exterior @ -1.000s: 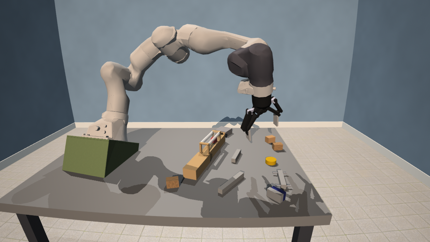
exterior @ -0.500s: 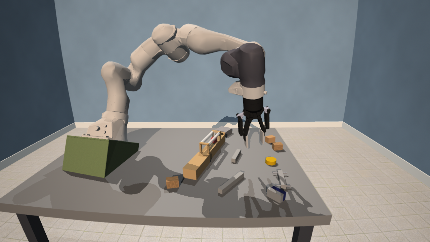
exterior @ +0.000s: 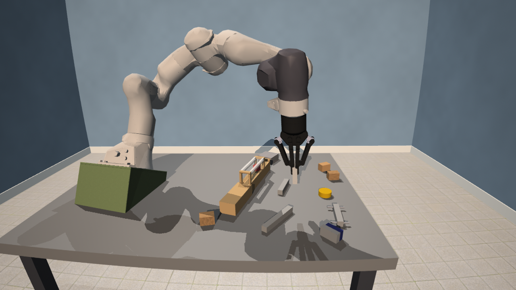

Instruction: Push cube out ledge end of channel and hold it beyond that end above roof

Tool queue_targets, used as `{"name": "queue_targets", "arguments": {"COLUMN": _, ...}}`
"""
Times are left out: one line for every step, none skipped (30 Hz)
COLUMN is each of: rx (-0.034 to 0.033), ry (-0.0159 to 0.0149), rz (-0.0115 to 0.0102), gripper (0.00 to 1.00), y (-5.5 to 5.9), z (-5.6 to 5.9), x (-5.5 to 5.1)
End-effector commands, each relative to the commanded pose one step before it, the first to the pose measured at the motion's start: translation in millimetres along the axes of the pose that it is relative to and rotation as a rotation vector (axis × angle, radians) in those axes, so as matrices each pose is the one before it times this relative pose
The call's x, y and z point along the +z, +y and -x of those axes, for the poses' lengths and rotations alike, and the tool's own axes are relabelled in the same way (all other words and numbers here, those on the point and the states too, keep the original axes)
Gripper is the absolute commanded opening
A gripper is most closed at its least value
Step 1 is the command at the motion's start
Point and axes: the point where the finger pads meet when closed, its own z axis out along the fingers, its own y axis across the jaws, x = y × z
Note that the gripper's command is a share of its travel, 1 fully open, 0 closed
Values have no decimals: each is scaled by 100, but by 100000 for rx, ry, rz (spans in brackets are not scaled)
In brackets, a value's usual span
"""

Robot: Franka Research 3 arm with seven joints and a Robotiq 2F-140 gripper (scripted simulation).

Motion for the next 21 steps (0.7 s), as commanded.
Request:
{"name": "queue_targets", "arguments": {"rx": 16261, "ry": -3296, "rz": -661, "gripper": 0, "y": -171, "z": 837, "x": -161}}
{"name": "queue_targets", "arguments": {"rx": 0, "ry": 0, "rz": 0, "gripper": 0, "y": 0, "z": 0, "x": 0}}
{"name": "queue_targets", "arguments": {"rx": 0, "ry": 0, "rz": 0, "gripper": 0, "y": 0, "z": 0, "x": 0}}
{"name": "queue_targets", "arguments": {"rx": 14742, "ry": -6381, "rz": 58, "gripper": 0, "y": -1380, "z": 2781, "x": -751}}
{"name": "queue_targets", "arguments": {"rx": 0, "ry": 0, "rz": 0, "gripper": 0, "y": 0, "z": 0, "x": 0}}
{"name": "queue_targets", "arguments": {"rx": 0, "ry": 0, "rz": 0, "gripper": 0, "y": 0, "z": 0, "x": 0}}
{"name": "queue_targets", "arguments": {"rx": 0, "ry": 0, "rz": 0, "gripper": 0, "y": 0, "z": 0, "x": 0}}
{"name": "queue_targets", "arguments": {"rx": 0, "ry": 0, "rz": 0, "gripper": 0, "y": 0, "z": 0, "x": 0}}
{"name": "queue_targets", "arguments": {"rx": 0, "ry": 0, "rz": 0, "gripper": 0, "y": 0, "z": 0, "x": 0}}
{"name": "queue_targets", "arguments": {"rx": 0, "ry": 0, "rz": 0, "gripper": 0, "y": 0, "z": 0, "x": 0}}
{"name": "queue_targets", "arguments": {"rx": 0, "ry": 0, "rz": 0, "gripper": 0, "y": 0, "z": 0, "x": 0}}
{"name": "queue_targets", "arguments": {"rx": 11411, "ry": -4797, "rz": 604, "gripper": 0, "y": -813, "z": 2276, "x": -581}}
{"name": "queue_targets", "arguments": {"rx": 0, "ry": 0, "rz": 0, "gripper": 0, "y": 0, "z": 0, "x": 0}}
{"name": "queue_targets", "arguments": {"rx": 0, "ry": 0, "rz": 0, "gripper": 0, "y": 0, "z": 0, "x": 0}}
{"name": "queue_targets", "arguments": {"rx": 0, "ry": 0, "rz": 0, "gripper": 0, "y": 0, "z": 0, "x": 0}}
{"name": "queue_targets", "arguments": {"rx": 0, "ry": 0, "rz": 0, "gripper": 0, "y": 0, "z": 0, "x": 0}}
{"name": "queue_targets", "arguments": {"rx": 0, "ry": 0, "rz": 0, "gripper": 0, "y": 0, "z": 0, "x": 0}}
{"name": "queue_targets", "arguments": {"rx": 0, "ry": 0, "rz": 0, "gripper": 0, "y": 0, "z": 0, "x": 0}}
{"name": "queue_targets", "arguments": {"rx": 7274, "ry": -2964, "rz": 625, "gripper": 0, "y": -384, "z": 1499, "x": -362}}
{"name": "queue_targets", "arguments": {"rx": 0, "ry": 0, "rz": 0, "gripper": 0, "y": 0, "z": 0, "x": 0}}
{"name": "queue_targets", "arguments": {"rx": 0, "ry": 0, "rz": 0, "gripper": 0, "y": 0, "z": 0, "x": 0}}
